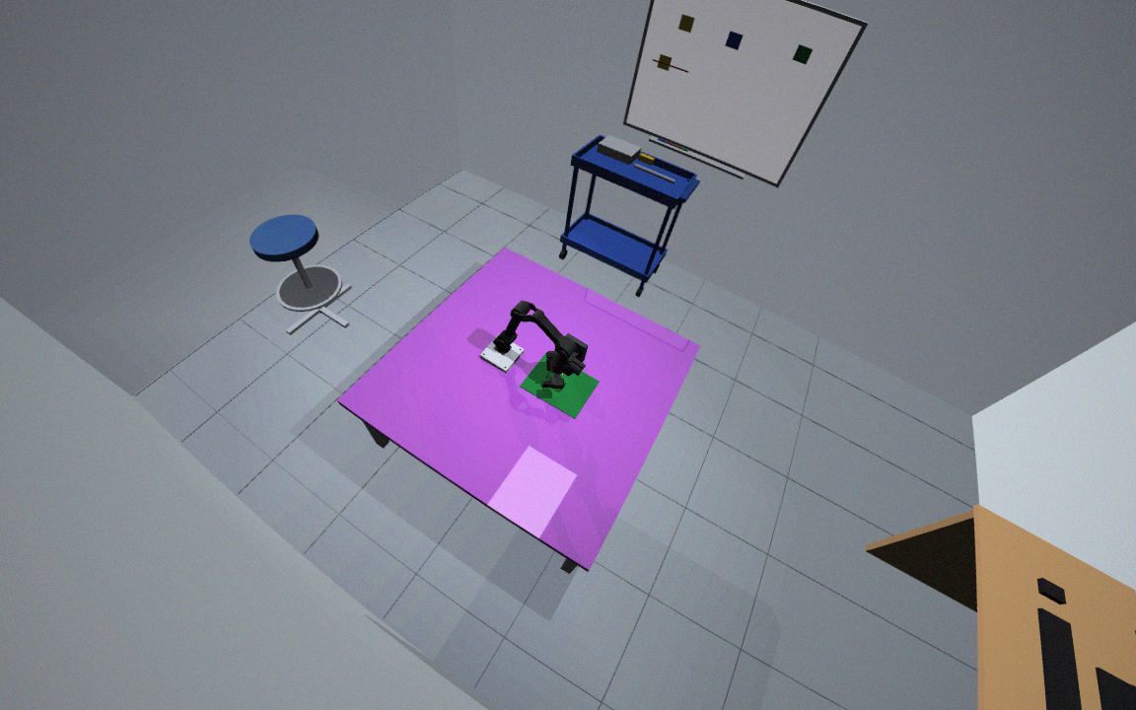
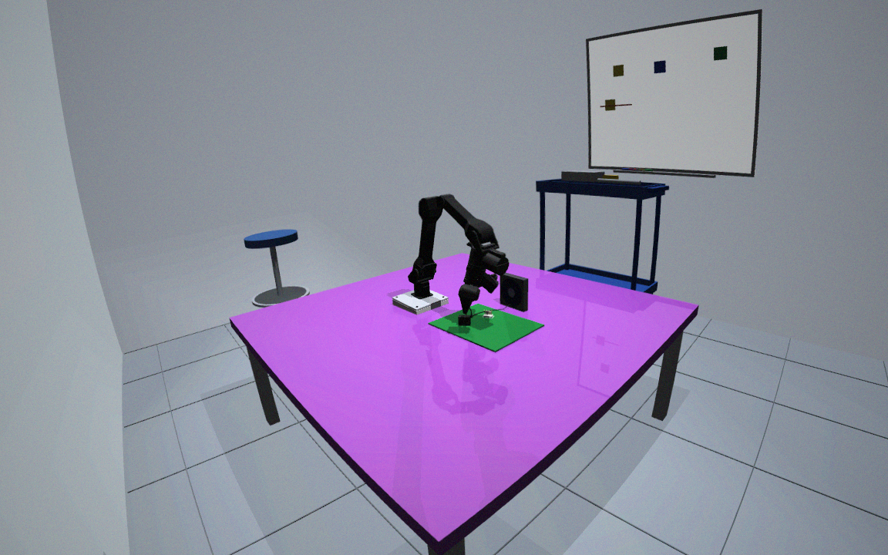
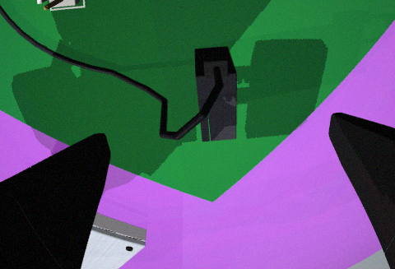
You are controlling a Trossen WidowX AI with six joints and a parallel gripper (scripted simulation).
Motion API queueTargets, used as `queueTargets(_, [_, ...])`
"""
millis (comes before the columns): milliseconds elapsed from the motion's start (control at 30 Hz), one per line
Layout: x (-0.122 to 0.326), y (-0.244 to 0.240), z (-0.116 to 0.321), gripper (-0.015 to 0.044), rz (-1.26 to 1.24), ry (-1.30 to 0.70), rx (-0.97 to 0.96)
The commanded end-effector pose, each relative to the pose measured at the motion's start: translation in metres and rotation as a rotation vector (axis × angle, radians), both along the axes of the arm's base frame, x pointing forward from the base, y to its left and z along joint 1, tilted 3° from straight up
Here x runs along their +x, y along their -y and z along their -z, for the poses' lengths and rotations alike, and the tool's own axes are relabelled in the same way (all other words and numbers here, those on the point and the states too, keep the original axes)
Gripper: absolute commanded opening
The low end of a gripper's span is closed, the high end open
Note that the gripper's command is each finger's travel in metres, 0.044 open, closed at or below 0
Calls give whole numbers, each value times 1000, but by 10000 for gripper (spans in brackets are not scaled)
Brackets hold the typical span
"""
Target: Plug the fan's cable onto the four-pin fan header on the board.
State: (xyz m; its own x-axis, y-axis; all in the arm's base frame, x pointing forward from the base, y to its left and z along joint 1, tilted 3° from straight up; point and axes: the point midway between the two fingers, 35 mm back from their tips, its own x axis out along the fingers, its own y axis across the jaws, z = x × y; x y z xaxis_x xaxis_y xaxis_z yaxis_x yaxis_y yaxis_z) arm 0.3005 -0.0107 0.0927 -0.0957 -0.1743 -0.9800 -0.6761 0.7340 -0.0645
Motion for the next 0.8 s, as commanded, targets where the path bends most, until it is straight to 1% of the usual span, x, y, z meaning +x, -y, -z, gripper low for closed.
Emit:
queueTargets(0, [1, 1, 5, 440, 1, 4, -3])
queueTargets(767, [3, 1, 40, 440, 1, 3, -3])
